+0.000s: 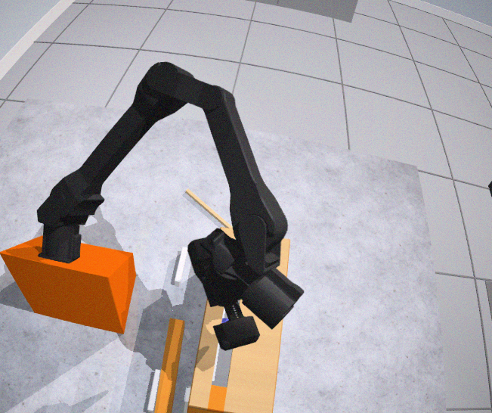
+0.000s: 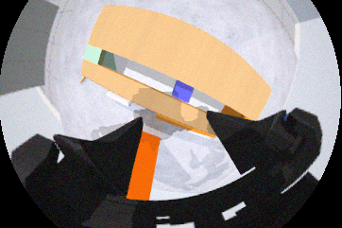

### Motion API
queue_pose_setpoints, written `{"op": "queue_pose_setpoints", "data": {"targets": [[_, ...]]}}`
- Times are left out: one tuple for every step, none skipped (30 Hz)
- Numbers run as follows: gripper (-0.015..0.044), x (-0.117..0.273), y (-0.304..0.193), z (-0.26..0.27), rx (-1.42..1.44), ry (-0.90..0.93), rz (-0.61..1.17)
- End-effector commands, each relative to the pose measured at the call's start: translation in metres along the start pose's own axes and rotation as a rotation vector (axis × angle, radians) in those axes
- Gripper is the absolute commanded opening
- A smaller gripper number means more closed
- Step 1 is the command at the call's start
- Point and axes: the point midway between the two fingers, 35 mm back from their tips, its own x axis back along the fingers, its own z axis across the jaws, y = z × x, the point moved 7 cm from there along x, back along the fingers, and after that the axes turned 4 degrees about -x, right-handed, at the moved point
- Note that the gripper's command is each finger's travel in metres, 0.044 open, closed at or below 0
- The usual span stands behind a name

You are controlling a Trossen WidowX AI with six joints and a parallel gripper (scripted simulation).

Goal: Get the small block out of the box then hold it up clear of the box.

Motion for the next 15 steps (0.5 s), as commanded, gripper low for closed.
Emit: {"op": "queue_pose_setpoints", "data": {"targets": [[0.0400,0.003,-0.021,-0.024,-0.901,0.104,-0.002],[0.0400,0.003,-0.024,-0.027,-1.021,0.119,0.005],[0.0400,0.003,-0.027,-0.030,-1.141,0.135,0.012],[0.0400,0.003,-0.030,-0.033,-1.258,0.150,0.021],[0.0400,0.003,-0.033,-0.035,-1.340,0.165,0.029],[0.0400,0.002,-0.035,-0.037,-1.415,0.175,0.036],[0.0400,0.002,-0.037,-0.039,-1.490,0.185,0.044],[0.0400,0.002,-0.039,-0.040,-1.564,0.195,0.052],[0.0400,0.002,-0.041,-0.042,-1.638,0.205,0.062],[0.0400,0.002,-0.043,-0.044,-1.713,0.215,0.072],[0.0400,0.002,-0.045,-0.045,-1.787,0.225,0.083],[0.0400,0.002,-0.047,-0.047,-1.860,0.234,0.094],[0.0400,0.002,-0.048,-0.048,-1.932,0.242,0.106],[0.0400,0.002,-0.050,-0.049,-1.987,0.248,0.115],[0.0400,0.002,-0.050,-0.050,-2.019,0.251,0.121]]}}
